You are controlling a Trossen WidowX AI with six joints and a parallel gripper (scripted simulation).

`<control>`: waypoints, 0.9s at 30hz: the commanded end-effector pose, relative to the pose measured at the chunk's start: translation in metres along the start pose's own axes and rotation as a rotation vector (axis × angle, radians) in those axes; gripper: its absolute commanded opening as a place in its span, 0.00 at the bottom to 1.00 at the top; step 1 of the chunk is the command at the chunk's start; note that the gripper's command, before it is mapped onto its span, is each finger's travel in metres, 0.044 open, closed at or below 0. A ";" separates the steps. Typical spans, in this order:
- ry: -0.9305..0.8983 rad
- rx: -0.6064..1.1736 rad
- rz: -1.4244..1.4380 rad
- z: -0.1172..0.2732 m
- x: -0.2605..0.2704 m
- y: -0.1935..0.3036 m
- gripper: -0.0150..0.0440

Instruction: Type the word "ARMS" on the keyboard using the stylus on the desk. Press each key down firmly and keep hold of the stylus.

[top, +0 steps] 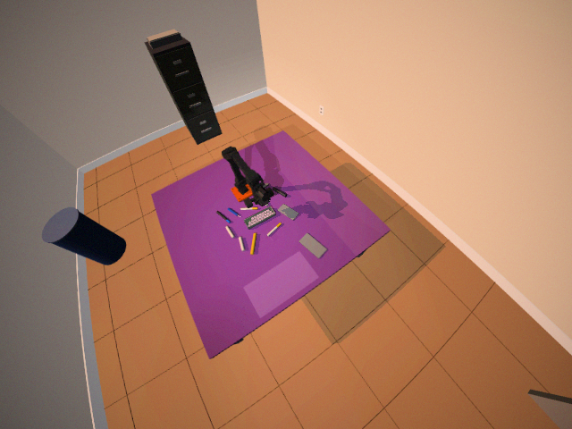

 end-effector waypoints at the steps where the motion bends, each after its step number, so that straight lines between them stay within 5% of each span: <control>1: -0.003 0.001 0.002 0.000 -0.002 0.000 0.39; 4: -0.040 0.005 0.035 -0.004 -0.025 0.005 0.51; 17: -0.207 -0.150 0.217 -0.022 -0.130 0.061 0.51; 27: -0.149 -0.401 0.353 -0.033 -0.176 0.122 0.51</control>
Point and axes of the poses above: the point midway between the two fingers, 35 mm back from their tips, its own z axis back along the fingers, its own x axis across the jaws, y = z × x, the point moved 4 cm from there along z, back along the fingers, and after that the axes turned 1 degree about z, right-handed, at the moved point
